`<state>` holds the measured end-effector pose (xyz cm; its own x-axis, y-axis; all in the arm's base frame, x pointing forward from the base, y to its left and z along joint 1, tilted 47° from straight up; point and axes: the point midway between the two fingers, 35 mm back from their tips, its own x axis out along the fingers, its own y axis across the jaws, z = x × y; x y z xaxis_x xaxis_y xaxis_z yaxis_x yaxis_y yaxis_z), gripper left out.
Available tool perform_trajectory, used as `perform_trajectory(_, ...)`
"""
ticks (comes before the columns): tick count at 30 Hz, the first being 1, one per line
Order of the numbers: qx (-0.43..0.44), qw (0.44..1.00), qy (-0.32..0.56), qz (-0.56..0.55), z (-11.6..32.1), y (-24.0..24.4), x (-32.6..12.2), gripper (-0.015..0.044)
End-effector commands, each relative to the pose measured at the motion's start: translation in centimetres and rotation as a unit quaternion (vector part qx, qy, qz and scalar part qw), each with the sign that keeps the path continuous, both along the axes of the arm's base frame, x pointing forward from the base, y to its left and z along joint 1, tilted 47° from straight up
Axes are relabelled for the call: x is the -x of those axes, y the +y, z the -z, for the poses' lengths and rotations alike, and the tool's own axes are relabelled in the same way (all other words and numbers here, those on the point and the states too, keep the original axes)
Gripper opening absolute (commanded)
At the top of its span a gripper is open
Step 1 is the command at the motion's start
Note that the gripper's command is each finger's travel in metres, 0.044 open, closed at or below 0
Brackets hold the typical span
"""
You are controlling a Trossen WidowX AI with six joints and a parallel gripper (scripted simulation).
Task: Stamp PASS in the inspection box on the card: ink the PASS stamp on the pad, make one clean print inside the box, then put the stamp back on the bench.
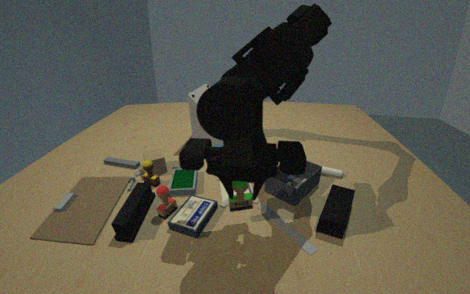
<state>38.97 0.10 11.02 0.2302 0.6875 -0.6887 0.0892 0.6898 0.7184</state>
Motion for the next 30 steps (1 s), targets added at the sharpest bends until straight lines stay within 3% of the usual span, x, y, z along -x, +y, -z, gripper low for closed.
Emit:
perform_trajectory(1, 0.004, 1.0, -0.004, 0.0, -0.3, -0.4, 0.0, 0.0)
perform_trajectory(30, 0.006, 1.0, -0.003, 0.001, -1.3, -1.3, 0.3, 0.0)
